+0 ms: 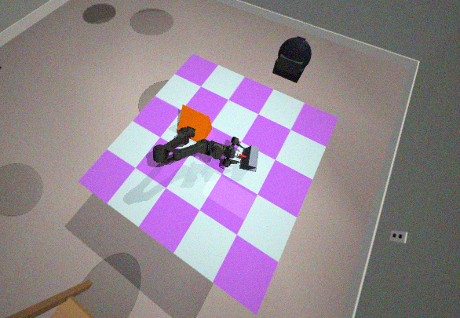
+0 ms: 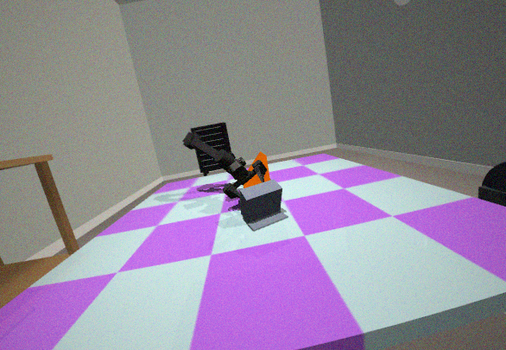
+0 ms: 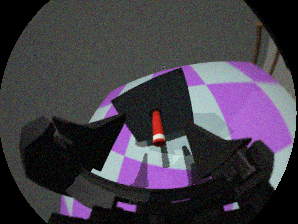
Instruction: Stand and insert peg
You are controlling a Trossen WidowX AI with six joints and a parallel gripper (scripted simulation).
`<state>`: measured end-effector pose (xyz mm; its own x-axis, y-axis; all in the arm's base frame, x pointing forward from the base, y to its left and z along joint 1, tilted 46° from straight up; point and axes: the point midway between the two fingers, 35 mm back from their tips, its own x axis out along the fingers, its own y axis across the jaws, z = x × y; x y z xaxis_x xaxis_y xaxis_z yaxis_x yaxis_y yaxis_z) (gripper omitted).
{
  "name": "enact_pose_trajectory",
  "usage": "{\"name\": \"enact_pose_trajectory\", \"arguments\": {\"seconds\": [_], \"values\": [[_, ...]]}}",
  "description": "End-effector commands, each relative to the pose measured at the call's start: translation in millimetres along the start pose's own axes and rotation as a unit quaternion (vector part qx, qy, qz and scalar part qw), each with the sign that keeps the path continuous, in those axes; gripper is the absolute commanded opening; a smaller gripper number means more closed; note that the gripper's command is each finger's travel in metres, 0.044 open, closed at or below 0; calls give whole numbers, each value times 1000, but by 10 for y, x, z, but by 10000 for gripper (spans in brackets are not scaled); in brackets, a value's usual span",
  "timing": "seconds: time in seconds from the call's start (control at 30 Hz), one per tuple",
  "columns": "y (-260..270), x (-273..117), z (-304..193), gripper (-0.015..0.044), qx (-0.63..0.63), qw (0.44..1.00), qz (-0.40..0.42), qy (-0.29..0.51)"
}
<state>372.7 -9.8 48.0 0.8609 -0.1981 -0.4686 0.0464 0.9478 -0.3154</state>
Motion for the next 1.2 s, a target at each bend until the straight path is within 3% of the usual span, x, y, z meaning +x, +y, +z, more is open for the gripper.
{"name": "enact_pose_trajectory", "arguments": {"seconds": [0.0,1.17], "values": [[-1,-43,18,440,2,1000,0,-2],[5,-333,70,440,1,1000,1,-2]]}}
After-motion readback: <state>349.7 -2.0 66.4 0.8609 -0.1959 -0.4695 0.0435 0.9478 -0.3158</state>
